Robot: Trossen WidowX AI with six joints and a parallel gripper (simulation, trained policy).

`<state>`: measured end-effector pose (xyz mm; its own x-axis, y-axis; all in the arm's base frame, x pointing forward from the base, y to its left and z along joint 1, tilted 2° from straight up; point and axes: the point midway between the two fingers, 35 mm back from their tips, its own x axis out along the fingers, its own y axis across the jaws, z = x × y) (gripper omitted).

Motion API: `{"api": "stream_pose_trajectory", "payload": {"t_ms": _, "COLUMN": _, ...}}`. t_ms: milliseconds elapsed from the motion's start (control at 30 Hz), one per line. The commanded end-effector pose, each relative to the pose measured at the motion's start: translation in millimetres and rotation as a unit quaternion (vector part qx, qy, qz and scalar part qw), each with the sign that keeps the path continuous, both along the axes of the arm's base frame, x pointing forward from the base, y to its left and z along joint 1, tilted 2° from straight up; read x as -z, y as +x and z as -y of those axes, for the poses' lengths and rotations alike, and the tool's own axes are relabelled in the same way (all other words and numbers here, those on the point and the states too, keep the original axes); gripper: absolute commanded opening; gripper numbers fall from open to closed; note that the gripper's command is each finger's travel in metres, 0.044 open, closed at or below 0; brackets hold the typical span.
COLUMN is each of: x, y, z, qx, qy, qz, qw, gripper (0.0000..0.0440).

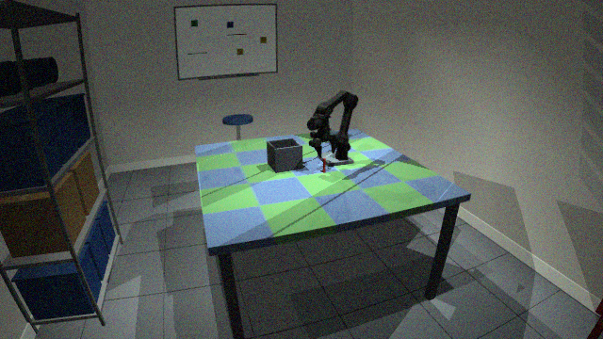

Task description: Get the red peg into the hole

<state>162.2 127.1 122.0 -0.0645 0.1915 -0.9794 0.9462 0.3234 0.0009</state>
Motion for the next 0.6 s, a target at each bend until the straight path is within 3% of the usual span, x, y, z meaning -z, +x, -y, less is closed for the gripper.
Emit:
{"api": "stream_pose_trajectory", "payload": {"t_ms": 0, "x": 12.5, "y": -1.8, "z": -0.1, "qx": 0.004, "qy": -0.005, "qz": -0.015, "qw": 1.0, "gripper": 0.044}}
{"api": "stream_pose_trajectory", "payload": {"t_ms": 433, "x": 50.8, "y": -3.9, "z": 2.3, "qx": 0.017, "qy": -0.017, "qz": -0.033, "qw": 0.999, "gripper": 0.0437}}
{"api": "stream_pose_trajectory", "payload": {"t_ms": 567, "x": 59.3, "y": -3.0, "z": 2.9, "qx": 0.02, "qy": -0.022, "qz": -0.031, "qw": 0.999, "gripper": 0.0402}}
